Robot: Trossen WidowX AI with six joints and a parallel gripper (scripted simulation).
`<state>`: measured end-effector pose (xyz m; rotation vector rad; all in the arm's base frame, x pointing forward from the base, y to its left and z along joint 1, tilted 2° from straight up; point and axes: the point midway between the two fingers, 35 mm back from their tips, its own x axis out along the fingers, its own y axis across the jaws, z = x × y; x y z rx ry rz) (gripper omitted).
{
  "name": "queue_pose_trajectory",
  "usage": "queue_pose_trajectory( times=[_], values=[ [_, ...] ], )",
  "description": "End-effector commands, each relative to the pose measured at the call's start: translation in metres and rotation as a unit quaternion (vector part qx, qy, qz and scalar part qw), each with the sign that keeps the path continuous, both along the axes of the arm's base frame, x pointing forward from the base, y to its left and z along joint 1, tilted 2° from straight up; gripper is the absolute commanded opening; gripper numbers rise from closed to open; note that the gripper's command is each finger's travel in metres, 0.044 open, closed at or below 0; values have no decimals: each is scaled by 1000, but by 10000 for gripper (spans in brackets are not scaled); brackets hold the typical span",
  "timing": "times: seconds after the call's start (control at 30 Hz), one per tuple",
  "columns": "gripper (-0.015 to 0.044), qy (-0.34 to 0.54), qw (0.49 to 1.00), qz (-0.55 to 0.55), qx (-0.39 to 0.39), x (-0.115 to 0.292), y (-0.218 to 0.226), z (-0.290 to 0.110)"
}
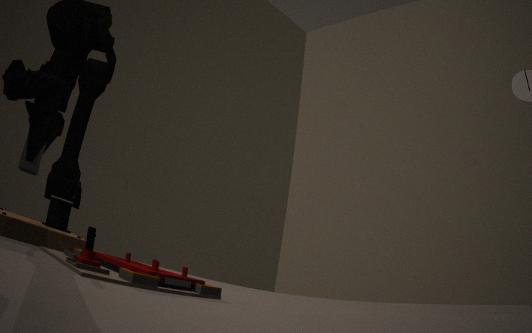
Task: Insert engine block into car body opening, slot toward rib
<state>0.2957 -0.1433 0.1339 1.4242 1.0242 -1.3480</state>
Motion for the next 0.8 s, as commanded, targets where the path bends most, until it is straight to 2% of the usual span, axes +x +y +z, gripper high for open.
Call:
queue_pose_trajectory(
  times=[0.0,0.3,0.77],
  values=[
    [0,-1,1000,5,-1,0,0,-2],
    [0,14,998,1,-53,1,4,-1],
    [0,78,962,-17,-260,3,17,-9]
  ],
)
